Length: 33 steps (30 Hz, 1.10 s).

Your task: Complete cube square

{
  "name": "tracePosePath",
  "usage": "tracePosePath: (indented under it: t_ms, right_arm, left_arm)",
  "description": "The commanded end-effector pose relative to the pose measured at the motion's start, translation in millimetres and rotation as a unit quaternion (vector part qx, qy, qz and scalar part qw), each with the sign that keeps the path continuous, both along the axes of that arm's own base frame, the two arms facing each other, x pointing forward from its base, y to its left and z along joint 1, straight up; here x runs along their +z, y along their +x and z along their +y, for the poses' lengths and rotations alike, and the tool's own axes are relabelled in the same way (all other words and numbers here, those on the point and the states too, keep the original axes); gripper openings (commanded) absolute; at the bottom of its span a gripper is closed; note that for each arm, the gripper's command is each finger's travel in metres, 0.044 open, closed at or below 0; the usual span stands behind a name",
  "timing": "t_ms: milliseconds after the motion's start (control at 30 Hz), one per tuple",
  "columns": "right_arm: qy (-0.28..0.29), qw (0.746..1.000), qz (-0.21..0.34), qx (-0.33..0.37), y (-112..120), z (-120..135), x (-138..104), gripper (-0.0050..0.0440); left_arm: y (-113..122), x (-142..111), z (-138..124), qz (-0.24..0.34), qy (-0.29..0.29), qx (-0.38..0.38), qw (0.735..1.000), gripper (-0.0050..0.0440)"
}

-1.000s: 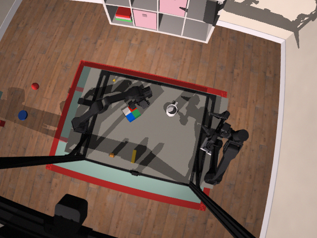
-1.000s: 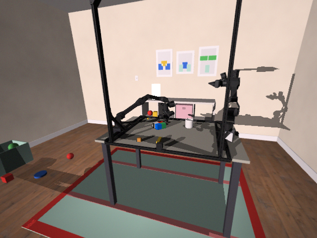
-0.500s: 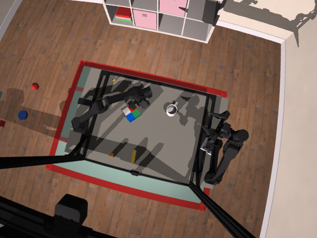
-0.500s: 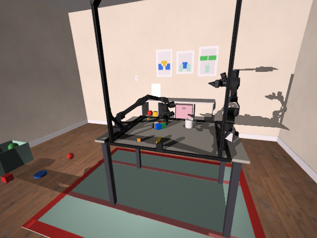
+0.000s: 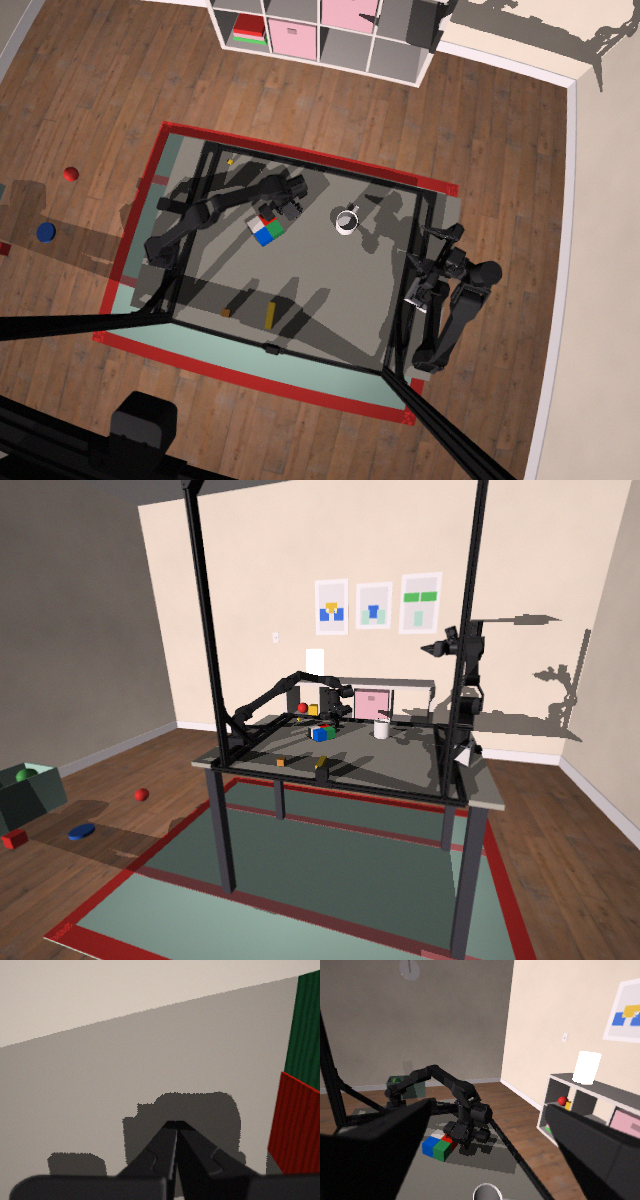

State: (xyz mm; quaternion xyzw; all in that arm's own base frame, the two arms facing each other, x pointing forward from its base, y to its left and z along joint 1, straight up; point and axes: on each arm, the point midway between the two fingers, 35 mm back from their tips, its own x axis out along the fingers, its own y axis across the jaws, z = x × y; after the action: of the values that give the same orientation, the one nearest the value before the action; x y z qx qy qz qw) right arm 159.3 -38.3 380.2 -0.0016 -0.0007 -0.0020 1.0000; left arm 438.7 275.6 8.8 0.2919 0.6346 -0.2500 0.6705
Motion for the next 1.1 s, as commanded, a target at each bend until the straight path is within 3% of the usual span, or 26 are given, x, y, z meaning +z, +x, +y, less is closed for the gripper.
tracePosePath:
  t_ms: [0, 1067]
  right_arm:
    - [0.002, 1.0, 0.0, 0.002, -0.1, 0.6, 0.0, 0.04]
    - [0.002, 1.0, 0.0, 0.002, -0.1, 0.6, 0.0, 0.04]
  left_arm:
    - [-0.6, -3.2, -0.4, 0.005, -0.001, -0.001, 1.0, 0.0]
    - [-8.9, -3.1, -9.0, 0.027, -0.015, -0.001, 1.0, 0.0]
